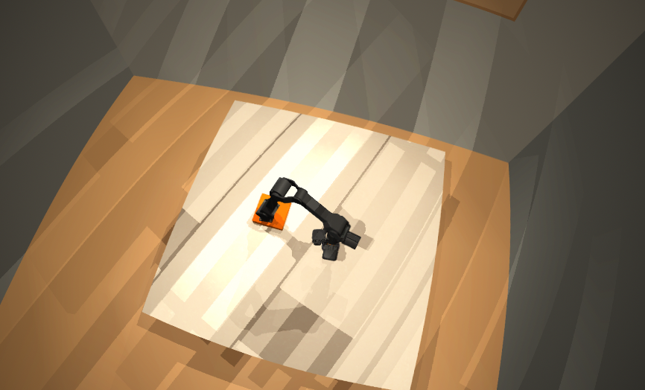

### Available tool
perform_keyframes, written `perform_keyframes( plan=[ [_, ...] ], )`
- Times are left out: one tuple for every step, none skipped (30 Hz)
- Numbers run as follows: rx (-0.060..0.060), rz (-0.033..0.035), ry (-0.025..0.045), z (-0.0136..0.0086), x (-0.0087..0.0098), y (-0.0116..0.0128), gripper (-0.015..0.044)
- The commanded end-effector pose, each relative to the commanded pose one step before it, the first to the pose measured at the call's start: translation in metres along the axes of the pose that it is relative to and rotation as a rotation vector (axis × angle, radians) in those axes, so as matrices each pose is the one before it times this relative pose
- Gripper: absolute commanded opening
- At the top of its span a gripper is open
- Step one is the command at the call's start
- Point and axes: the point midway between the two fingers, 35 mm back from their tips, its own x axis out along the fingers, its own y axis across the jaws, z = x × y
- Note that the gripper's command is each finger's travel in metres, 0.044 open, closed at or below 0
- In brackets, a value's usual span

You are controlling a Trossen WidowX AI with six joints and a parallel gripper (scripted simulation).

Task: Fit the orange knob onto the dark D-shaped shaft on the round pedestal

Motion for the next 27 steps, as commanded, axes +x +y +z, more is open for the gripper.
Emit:
perform_keyframes(
  plan=[
    [-0.0001, 0.00015, 0.00015, -0.00004, -0.00045, -0.00001, 0.0000],
    [0.0000, 0.00000, 0.00000, 0.00000, 0.00000, 0.00000, 0.0026],
    [0.0000, 0.00000, 0.00000, 0.00000, 0.00000, 0.00000, 0.0053],
    [0.0000, 0.00000, 0.00000, 0.00000, 0.00000, 0.00000, 0.0079],
    [0.0000, 0.00000, 0.00000, 0.00000, 0.00000, 0.00000, 0.0105],
    [0.0000, 0.00000, 0.00000, 0.00000, 0.00000, 0.00000, 0.0131],
    [0.0000, 0.00000, 0.00000, 0.00000, 0.00000, 0.00000, 0.0157],
    [0.0000, 0.00000, 0.00000, 0.00000, 0.00000, 0.00000, 0.0184],
    [0.0000, 0.00000, 0.00000, 0.00000, 0.00000, 0.00000, 0.0210],
    [0.0000, 0.00000, 0.00000, 0.00000, 0.00000, 0.00000, 0.0236],
    [0.0000, 0.00000, 0.00000, 0.00000, 0.00000, 0.00000, 0.0263],
    [0.0000, 0.00000, 0.00000, 0.00000, 0.00000, 0.00000, 0.0289],
    [0.0000, 0.00000, 0.00000, 0.00000, 0.00000, 0.00000, 0.0315],
    [0.0000, 0.00000, 0.00000, 0.00000, 0.00000, 0.00000, 0.0341],
    [0.0000, 0.00000, 0.00000, 0.00000, 0.00000, 0.00000, 0.0368],
    [0.0000, 0.00000, 0.00000, 0.00000, 0.00000, 0.00000, 0.0394],
    [0.0000, 0.00000, 0.00000, 0.00000, 0.00000, 0.00000, 0.0420],
    [0.0000, 0.00000, 0.00000, 0.00000, 0.00000, 0.00000, 0.0440],
    [0.0000, 0.00000, 0.00000, 0.00000, 0.00000, 0.00000, 0.0440],
    [0.0000, 0.00000, 0.00000, 0.00000, 0.00000, 0.00000, 0.0440],
    [0.0000, 0.00000, 0.00000, 0.00000, 0.00000, 0.00000, 0.0440],
    [0.0000, 0.00000, 0.00000, 0.00000, 0.00000, 0.00000, 0.0440],
    [0.0000, 0.00002, 0.00002, -0.00037, -0.00218, 0.00011, 0.0440],
    [0.0000, 0.00004, 0.00006, -0.00101, -0.00656, 0.00028, 0.0440],
    [0.0000, 0.00006, 0.00007, -0.00133, -0.01102, 0.00037, 0.0440],
    [0.0000, 0.00006, 0.00003, -0.00103, -0.01381, 0.00026, 0.0440],
    [0.0000, 0.00004, -0.00003, -0.00032, -0.01393, 0.00005, 0.0440]
  ],
)
